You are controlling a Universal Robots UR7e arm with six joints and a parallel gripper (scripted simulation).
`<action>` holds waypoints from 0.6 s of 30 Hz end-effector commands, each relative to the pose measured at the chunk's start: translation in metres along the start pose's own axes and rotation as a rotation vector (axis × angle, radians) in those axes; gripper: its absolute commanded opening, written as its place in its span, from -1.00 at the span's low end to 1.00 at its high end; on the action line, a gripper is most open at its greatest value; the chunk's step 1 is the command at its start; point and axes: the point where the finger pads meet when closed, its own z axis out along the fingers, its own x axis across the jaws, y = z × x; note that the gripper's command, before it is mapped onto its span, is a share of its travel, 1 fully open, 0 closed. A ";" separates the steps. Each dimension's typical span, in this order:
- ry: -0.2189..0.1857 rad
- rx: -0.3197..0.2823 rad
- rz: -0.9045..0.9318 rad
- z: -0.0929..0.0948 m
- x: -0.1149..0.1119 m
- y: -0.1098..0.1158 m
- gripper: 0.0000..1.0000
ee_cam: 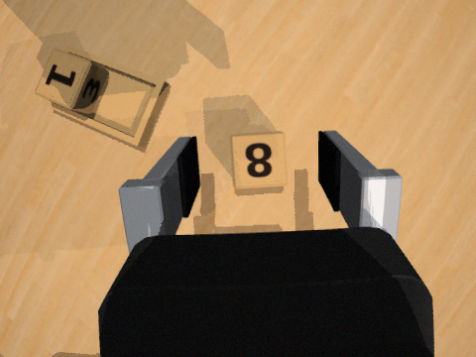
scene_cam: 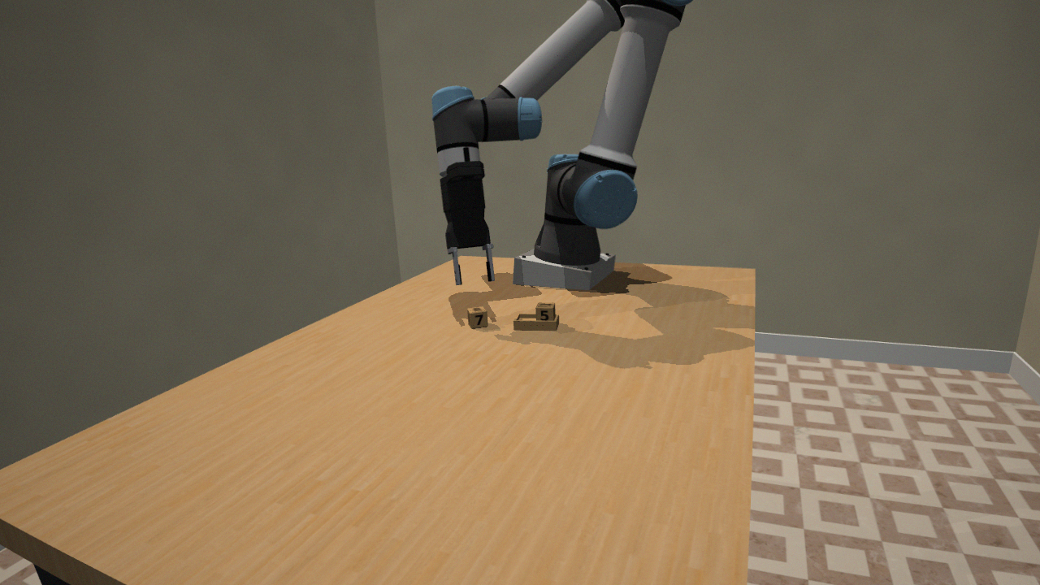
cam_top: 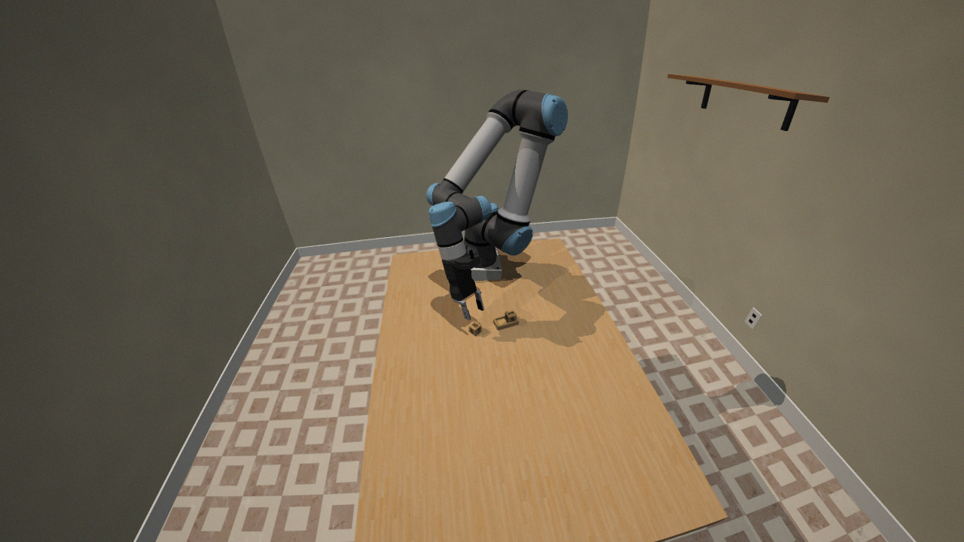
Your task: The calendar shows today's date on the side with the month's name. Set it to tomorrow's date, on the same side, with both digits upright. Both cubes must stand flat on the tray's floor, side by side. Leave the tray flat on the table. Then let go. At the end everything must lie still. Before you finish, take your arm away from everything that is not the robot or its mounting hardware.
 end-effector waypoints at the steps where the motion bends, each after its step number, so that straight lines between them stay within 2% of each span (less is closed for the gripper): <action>1: -0.003 -0.024 0.000 0.000 0.000 0.000 1.00; 4: -0.007 -0.049 0.001 0.001 0.000 0.000 1.00; 14: -0.005 -0.205 0.001 0.001 0.000 -0.002 1.00; 18: 0.000 -0.234 0.000 0.000 0.000 -0.003 1.00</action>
